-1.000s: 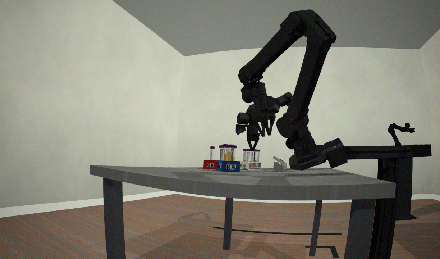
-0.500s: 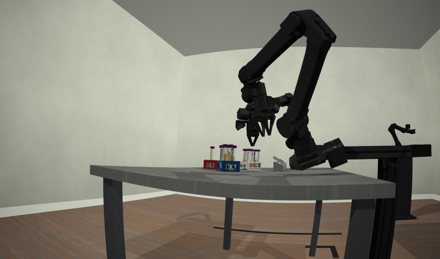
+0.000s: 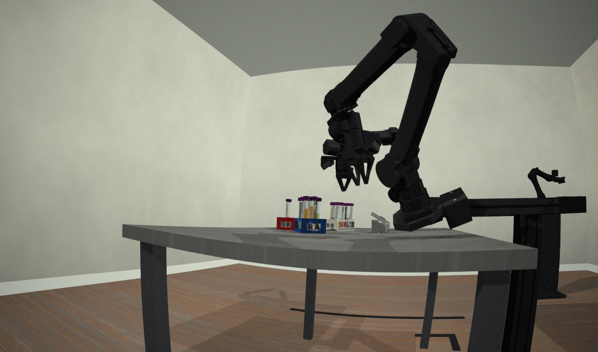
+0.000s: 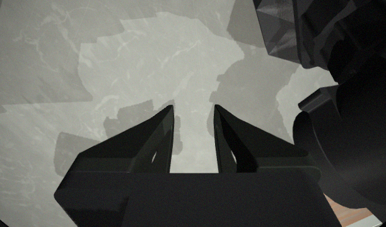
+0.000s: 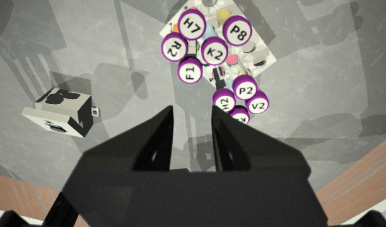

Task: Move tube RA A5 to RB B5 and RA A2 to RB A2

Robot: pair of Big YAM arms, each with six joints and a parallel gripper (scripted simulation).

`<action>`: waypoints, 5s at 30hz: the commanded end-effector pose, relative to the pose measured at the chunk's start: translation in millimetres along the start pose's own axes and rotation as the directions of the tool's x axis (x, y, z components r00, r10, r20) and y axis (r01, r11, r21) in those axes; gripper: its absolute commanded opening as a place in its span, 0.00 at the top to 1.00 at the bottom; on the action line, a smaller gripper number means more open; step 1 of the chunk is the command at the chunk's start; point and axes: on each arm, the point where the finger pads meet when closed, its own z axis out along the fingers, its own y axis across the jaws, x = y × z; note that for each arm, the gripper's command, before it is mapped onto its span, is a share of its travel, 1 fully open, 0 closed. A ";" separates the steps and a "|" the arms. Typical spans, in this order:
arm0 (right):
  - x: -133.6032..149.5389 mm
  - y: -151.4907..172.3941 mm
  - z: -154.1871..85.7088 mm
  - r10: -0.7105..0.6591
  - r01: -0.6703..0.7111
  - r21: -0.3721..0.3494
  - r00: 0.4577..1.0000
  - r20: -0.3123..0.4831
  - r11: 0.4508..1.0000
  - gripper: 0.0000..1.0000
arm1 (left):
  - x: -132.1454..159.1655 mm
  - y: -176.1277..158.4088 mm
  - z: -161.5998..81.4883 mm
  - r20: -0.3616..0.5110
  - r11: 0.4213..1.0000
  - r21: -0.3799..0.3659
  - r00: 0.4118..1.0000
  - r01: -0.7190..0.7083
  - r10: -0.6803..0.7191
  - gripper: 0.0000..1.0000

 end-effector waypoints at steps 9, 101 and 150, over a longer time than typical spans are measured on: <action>-45.9 23.0 -30.1 -0.112 0.113 -0.019 0.992 0.054 0.993 0.70 | 0.7 7.9 -9.5 0.009 1.000 -0.024 1.000 0.009 -0.009 0.70; -234.5 107.2 43.8 -0.277 0.277 0.001 0.961 -0.007 0.961 0.70 | 0.7 7.9 -9.5 0.009 1.000 -0.024 1.000 0.009 -0.009 0.70; -233.6 107.4 69.3 -0.277 0.277 0.001 0.961 -0.007 0.961 0.70 | 0.7 7.9 -9.5 0.009 1.000 -0.024 1.000 0.009 -0.009 0.70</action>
